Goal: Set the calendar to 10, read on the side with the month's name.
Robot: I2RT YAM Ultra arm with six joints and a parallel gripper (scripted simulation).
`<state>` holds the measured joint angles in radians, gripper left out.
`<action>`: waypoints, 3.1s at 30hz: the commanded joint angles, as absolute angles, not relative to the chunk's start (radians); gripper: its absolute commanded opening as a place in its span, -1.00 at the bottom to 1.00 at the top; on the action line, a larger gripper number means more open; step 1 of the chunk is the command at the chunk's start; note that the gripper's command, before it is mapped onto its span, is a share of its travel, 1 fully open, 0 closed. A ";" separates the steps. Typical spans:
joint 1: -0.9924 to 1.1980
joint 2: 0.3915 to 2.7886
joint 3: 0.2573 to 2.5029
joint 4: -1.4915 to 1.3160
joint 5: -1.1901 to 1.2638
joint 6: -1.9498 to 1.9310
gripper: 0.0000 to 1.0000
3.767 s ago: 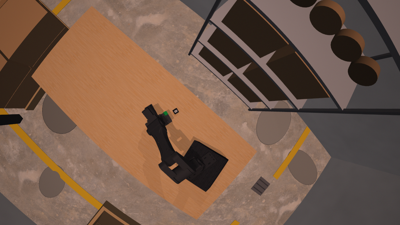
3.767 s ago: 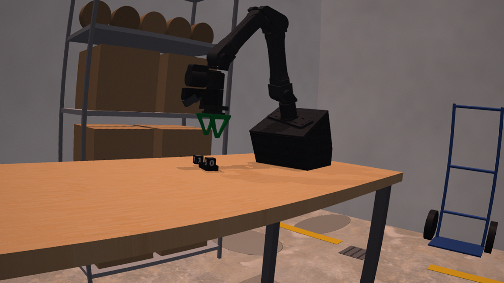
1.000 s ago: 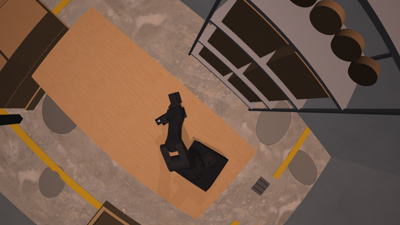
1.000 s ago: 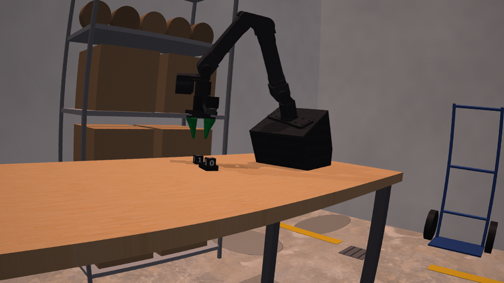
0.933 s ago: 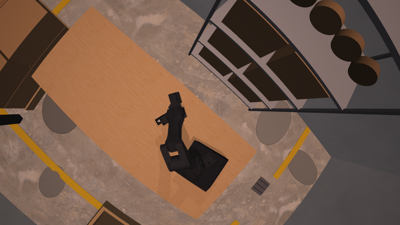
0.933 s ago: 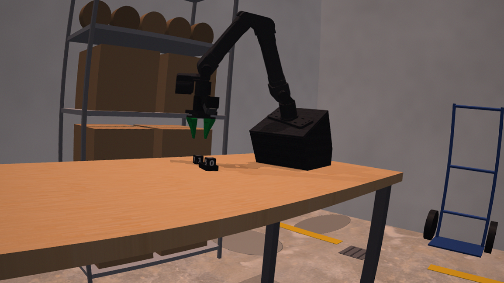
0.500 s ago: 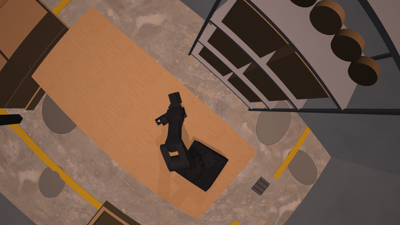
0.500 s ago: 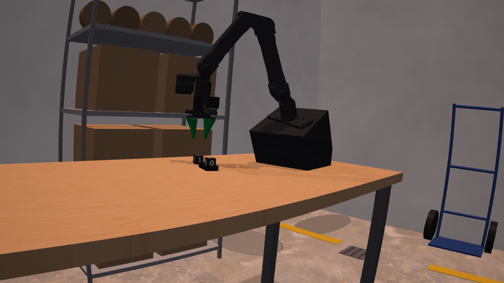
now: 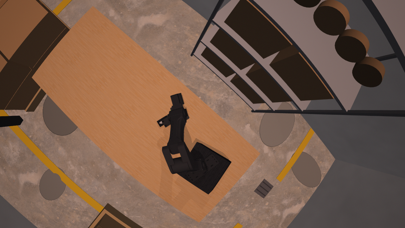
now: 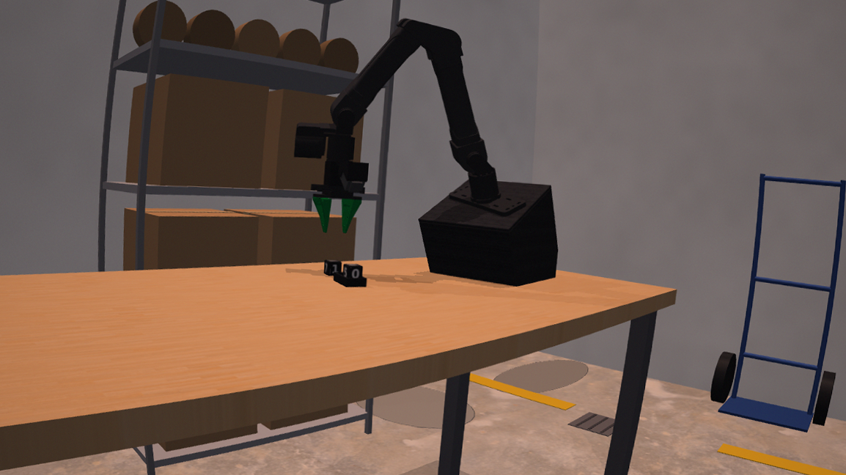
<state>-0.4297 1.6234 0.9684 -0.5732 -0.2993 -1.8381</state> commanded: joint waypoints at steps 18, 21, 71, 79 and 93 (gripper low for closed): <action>-0.424 1.641 0.963 -0.541 -0.309 -1.832 -0.11; -0.421 1.651 0.959 -0.526 -0.308 -1.829 -0.11; -0.386 1.772 0.934 -0.370 -0.296 -1.794 -0.11; -0.386 1.772 0.934 -0.370 -0.296 -1.794 -0.11; -0.386 1.772 0.934 -0.370 -0.296 -1.794 -0.11</action>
<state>-0.3840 1.7775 0.9333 -0.3710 -0.2955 -1.7943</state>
